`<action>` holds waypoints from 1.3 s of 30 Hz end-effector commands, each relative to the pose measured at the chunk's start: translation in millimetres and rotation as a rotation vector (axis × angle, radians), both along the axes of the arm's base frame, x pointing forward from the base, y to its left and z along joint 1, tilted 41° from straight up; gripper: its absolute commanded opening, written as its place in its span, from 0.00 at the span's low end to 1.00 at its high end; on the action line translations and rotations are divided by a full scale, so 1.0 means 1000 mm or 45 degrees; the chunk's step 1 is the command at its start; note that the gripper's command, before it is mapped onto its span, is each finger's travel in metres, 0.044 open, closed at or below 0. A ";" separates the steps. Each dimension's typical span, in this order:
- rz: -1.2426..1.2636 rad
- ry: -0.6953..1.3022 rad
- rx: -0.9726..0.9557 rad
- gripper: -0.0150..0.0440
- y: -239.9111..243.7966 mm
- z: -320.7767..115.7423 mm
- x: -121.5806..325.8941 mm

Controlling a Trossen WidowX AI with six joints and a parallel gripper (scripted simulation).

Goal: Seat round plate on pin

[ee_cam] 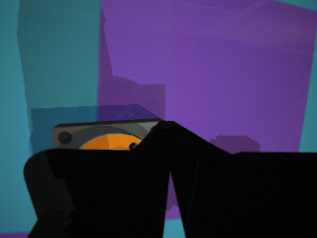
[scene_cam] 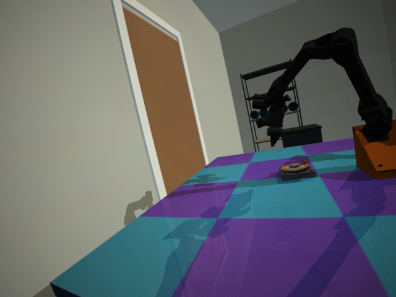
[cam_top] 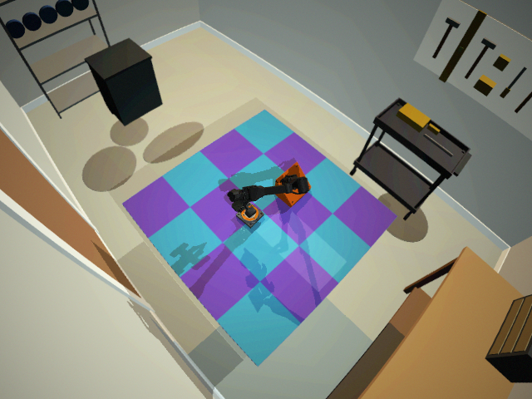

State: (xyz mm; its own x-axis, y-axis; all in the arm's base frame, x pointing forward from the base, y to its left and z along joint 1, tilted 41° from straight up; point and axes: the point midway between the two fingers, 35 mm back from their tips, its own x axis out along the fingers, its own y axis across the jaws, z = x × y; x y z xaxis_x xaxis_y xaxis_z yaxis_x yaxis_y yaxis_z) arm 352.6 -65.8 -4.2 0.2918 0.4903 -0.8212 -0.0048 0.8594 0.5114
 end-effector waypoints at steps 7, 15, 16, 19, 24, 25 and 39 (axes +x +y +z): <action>0.189 0.321 0.208 0.25 0.014 -0.042 -0.103; 0.188 0.321 0.207 0.25 0.022 -0.053 -0.101; 0.188 0.320 0.208 0.25 0.026 -0.058 -0.101; 0.189 0.320 0.209 0.25 0.038 -0.072 -0.102; 0.189 0.320 0.210 0.25 0.044 -0.079 -0.102; 0.189 0.320 0.210 0.25 0.044 -0.079 -0.102; 0.189 0.321 0.211 0.25 0.054 -0.072 -0.111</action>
State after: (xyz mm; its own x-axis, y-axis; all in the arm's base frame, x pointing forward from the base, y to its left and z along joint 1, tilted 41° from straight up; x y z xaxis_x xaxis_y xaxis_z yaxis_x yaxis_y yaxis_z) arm 243.6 -16.4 -78.9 0.0018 0.6418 -0.7668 0.0186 0.7667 0.6417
